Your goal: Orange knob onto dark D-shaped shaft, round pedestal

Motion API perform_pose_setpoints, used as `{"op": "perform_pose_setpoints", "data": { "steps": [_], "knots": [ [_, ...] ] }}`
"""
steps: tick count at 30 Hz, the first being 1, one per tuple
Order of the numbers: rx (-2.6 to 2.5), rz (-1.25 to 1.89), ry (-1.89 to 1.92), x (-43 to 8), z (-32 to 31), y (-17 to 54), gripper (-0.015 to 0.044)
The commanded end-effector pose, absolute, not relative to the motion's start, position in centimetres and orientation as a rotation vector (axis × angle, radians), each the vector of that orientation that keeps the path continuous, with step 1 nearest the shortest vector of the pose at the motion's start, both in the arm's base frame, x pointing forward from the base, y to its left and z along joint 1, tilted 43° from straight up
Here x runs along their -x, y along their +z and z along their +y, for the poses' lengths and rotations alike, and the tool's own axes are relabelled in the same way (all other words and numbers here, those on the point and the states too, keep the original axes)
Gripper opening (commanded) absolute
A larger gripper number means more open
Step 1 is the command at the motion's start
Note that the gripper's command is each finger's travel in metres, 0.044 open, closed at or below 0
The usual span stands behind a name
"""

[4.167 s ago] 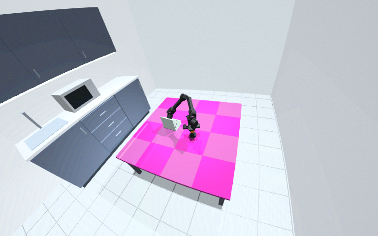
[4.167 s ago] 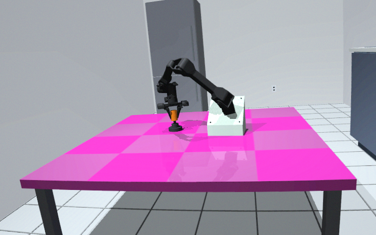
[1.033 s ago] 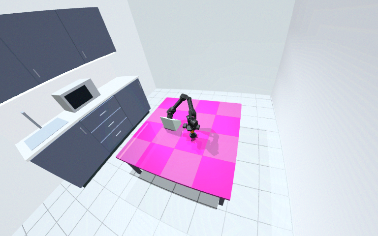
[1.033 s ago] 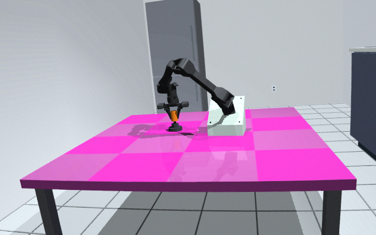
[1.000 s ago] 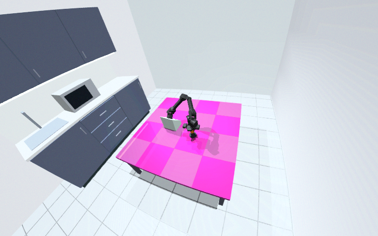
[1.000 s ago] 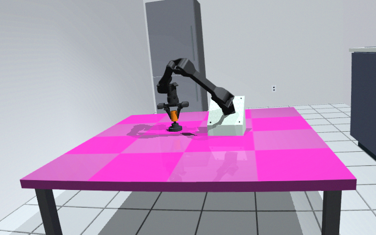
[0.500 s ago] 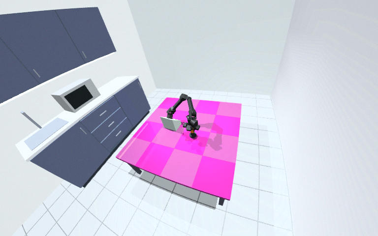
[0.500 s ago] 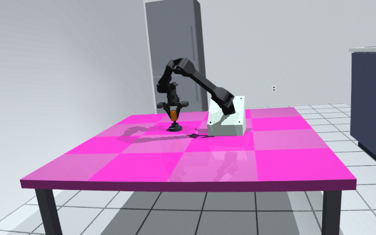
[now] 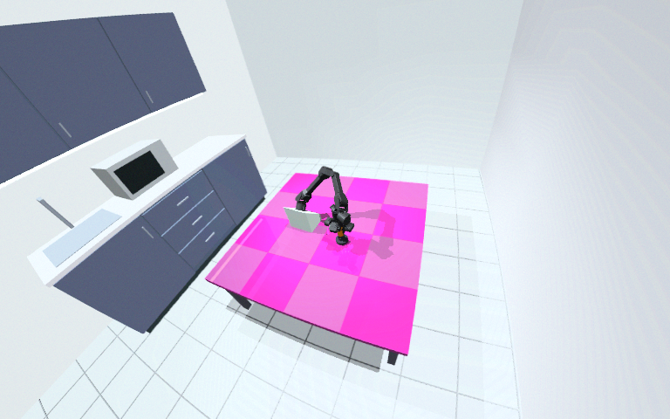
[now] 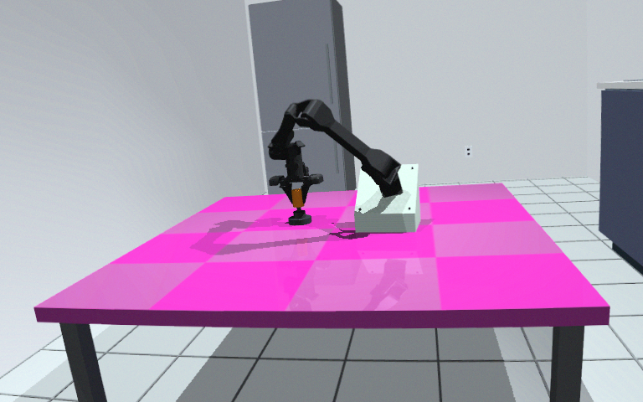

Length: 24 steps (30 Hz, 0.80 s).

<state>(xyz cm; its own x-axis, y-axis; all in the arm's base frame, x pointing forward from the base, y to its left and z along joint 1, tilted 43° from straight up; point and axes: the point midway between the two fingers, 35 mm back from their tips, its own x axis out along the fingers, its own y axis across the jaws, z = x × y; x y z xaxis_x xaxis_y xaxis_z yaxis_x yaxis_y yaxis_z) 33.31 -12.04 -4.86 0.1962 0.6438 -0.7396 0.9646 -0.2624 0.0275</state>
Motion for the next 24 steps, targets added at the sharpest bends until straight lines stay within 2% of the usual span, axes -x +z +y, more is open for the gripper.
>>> {"op": "perform_pose_setpoints", "data": {
  "steps": [1, 24],
  "knots": [
    [-1.985, 1.493, -0.855, -33.38, -12.14, -4.62, 0.0],
    [-1.985, 1.493, -0.855, -33.38, -11.94, -4.94, 0.0]
  ]
}}
